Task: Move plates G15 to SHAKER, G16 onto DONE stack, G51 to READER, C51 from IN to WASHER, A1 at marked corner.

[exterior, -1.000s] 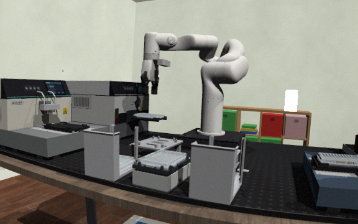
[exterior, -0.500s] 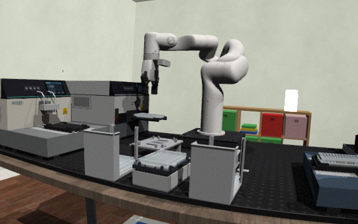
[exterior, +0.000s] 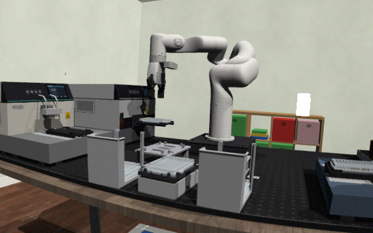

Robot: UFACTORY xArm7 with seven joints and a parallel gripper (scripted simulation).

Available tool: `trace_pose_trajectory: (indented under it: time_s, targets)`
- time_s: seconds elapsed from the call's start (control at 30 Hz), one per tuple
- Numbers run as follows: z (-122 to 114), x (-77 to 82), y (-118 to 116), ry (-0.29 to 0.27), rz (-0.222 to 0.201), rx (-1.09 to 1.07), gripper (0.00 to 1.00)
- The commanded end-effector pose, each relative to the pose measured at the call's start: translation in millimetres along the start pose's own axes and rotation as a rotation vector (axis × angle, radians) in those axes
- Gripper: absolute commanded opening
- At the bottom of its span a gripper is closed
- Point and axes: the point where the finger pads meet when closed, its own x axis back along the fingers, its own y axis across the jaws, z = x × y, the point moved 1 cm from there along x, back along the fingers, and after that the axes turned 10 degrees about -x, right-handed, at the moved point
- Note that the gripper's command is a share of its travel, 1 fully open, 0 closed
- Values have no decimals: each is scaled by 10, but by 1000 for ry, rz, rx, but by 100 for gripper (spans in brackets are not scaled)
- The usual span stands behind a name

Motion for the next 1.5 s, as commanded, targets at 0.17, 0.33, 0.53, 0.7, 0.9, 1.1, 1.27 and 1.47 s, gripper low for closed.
trace_pose_trajectory:
  time_s: [0.17,0.33,0.53,0.7,0.9,1.1,1.27,1.47]
  targets:
    - [-9,-28,1,-3,-1,-1,100]
    - [-9,-95,1,-3,-1,-1,100]
    - [-10,-175,1,-3,-1,-1,100]
    - [-10,-215,1,-3,-1,-1,100]
    - [-10,-295,1,-3,-1,-1,100]
    - [-11,-375,1,-3,-1,-1,100]
    - [-11,-415,1,-3,-1,-1,100]
    - [-11,-495,1,-3,0,-1,100]
